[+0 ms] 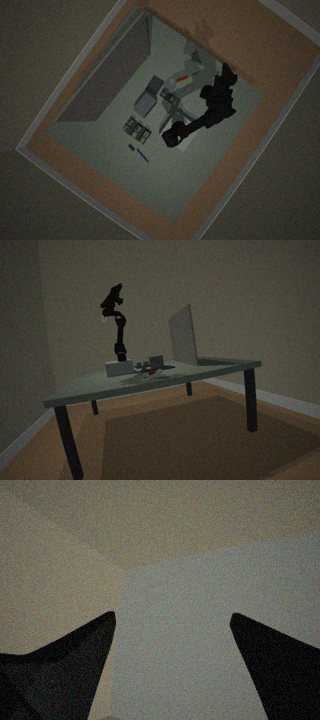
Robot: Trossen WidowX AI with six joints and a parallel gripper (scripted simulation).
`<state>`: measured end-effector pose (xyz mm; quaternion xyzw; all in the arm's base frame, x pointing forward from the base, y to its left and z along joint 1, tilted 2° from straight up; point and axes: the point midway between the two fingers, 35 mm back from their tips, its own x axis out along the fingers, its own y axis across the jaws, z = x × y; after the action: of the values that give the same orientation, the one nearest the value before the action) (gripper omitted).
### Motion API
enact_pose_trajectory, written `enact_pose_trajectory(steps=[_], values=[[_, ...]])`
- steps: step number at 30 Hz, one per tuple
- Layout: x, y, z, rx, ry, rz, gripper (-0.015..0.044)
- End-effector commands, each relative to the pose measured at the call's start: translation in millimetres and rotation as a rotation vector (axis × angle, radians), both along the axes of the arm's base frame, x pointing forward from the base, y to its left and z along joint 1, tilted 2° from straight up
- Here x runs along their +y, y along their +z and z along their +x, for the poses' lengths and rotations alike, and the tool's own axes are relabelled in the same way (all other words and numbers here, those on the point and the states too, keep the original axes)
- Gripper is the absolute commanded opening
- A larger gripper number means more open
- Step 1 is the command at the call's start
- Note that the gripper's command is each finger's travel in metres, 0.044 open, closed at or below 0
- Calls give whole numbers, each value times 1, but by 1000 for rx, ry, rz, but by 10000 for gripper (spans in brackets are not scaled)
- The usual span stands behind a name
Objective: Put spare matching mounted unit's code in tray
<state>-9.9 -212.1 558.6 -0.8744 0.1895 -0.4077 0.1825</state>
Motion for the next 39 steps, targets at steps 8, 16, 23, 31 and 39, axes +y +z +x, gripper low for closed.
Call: enact_pose_trajectory(steps=[8, 16, 23, 31, 39], values=[[-6, 1, 0, -33, 30, 29, 440], [-83, -1, 17, -385, 354, 412, 440], [-131, -28, 58, -567, 555, 722, 440], [-177, -72, 131, -782, 716, 1155, 440], [-188, -132, 213, -896, 723, 1561, 440]])
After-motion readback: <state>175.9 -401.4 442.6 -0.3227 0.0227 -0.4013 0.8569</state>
